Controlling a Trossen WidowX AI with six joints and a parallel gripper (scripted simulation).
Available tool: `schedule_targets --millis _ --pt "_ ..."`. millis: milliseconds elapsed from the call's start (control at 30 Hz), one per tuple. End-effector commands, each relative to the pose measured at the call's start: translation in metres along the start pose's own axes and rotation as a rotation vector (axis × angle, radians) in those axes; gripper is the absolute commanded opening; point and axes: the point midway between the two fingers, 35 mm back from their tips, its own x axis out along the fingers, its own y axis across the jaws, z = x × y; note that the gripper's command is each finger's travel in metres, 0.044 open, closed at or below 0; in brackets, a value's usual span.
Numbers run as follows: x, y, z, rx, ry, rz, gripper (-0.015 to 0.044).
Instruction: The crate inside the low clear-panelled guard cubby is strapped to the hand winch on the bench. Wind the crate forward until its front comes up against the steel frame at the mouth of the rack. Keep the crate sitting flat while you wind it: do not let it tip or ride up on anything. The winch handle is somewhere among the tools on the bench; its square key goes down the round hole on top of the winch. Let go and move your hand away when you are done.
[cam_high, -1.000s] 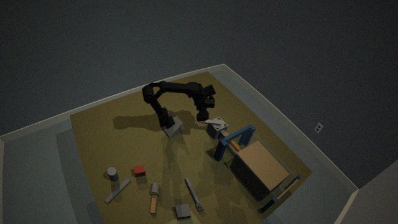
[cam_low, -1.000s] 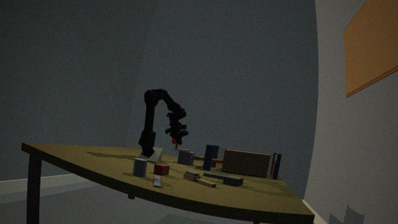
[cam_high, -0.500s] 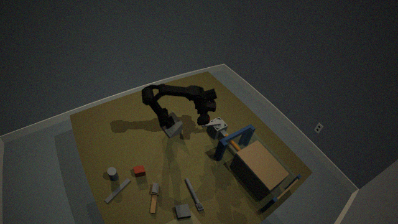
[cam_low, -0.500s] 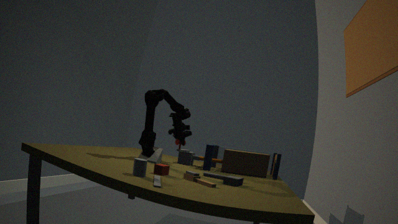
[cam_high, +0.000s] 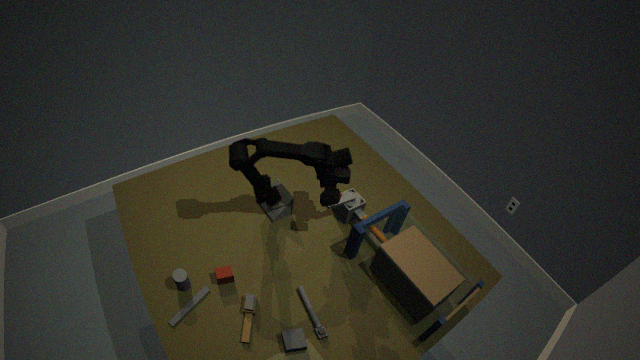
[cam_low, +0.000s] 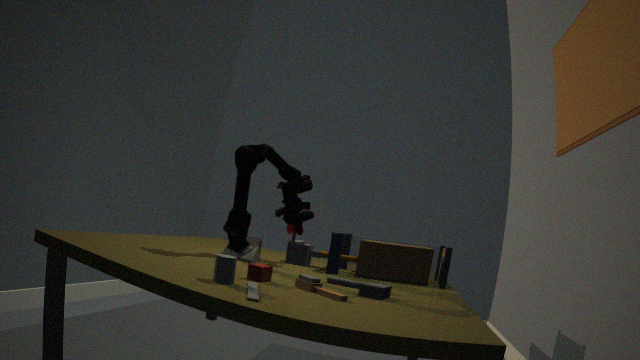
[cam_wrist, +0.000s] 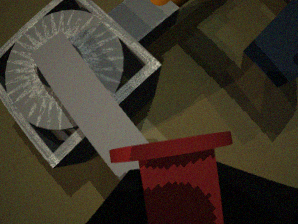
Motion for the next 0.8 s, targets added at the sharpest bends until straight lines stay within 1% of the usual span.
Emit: schedule_targets --millis 0,767 --pt "0.006 -0.014 0.008 0.019 -0.007 -0.034 0.0000" --pt "0.018 -0.038 0.036 0.020 -0.009 -0.035 0.0000"
